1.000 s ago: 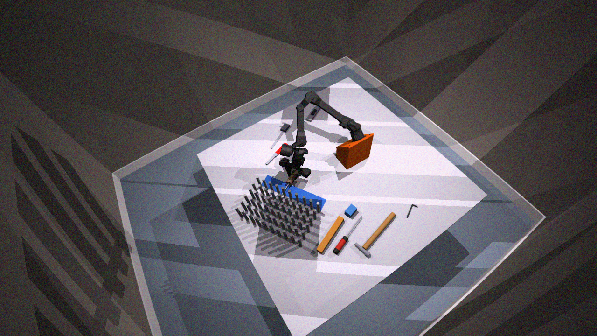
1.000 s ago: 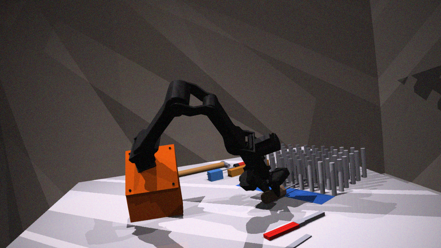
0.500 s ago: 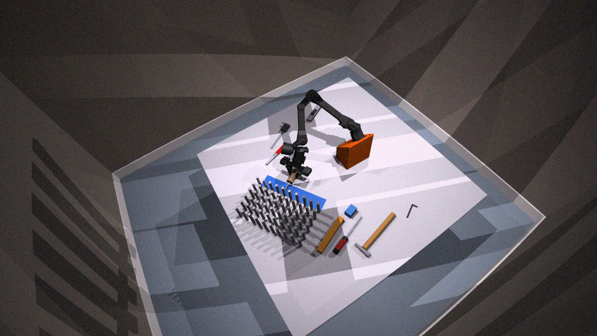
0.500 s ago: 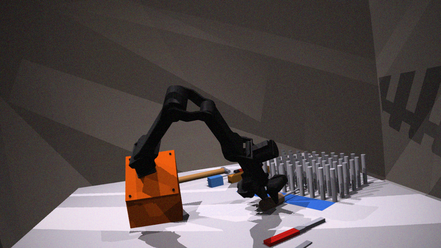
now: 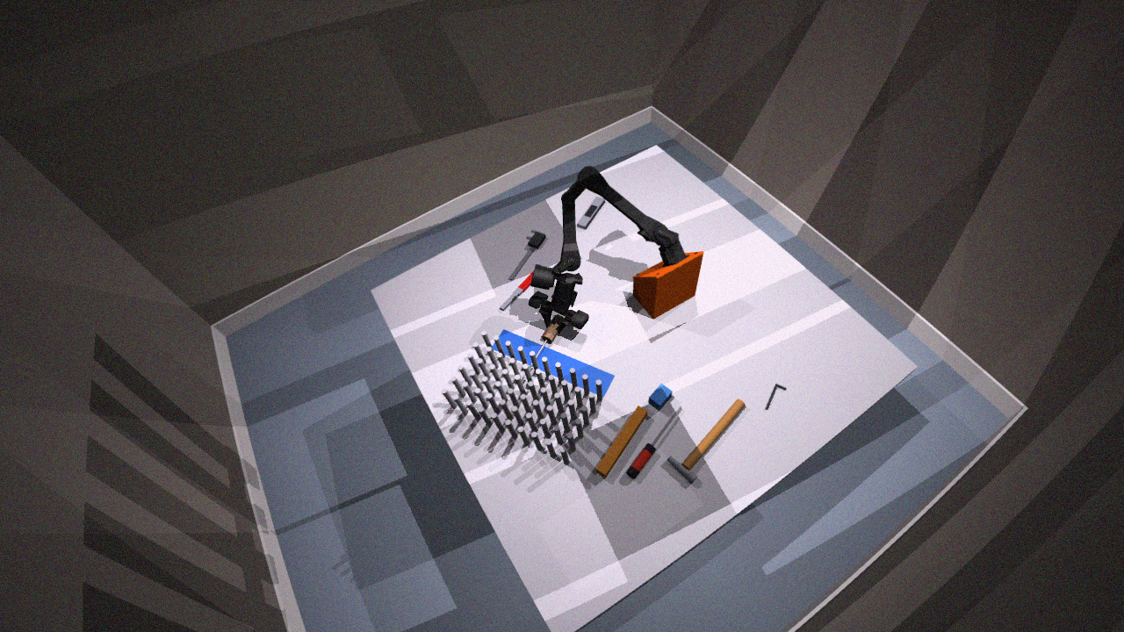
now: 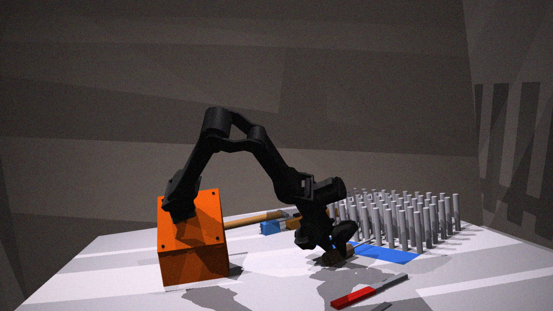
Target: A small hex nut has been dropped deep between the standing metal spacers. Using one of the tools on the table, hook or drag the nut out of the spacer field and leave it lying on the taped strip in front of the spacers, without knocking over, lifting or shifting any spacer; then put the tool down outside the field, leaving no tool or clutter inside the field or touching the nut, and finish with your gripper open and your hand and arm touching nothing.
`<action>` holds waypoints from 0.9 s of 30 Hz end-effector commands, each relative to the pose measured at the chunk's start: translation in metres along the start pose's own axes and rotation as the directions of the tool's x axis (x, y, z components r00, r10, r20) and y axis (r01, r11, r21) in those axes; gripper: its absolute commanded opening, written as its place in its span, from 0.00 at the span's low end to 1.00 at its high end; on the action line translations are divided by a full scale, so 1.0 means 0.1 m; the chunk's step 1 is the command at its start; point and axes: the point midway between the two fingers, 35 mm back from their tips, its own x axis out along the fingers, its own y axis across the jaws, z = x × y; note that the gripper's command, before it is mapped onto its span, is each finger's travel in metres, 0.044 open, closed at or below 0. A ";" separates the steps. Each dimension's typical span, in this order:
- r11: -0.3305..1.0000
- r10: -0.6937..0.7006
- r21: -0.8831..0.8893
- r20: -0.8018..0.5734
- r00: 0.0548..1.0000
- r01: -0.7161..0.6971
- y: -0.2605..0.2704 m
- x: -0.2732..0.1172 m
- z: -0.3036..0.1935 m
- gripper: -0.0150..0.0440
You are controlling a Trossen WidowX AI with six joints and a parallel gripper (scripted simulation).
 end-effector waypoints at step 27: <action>1.000 0.001 -0.004 0.003 1.000 -0.001 0.00 -0.10 0.22 0.25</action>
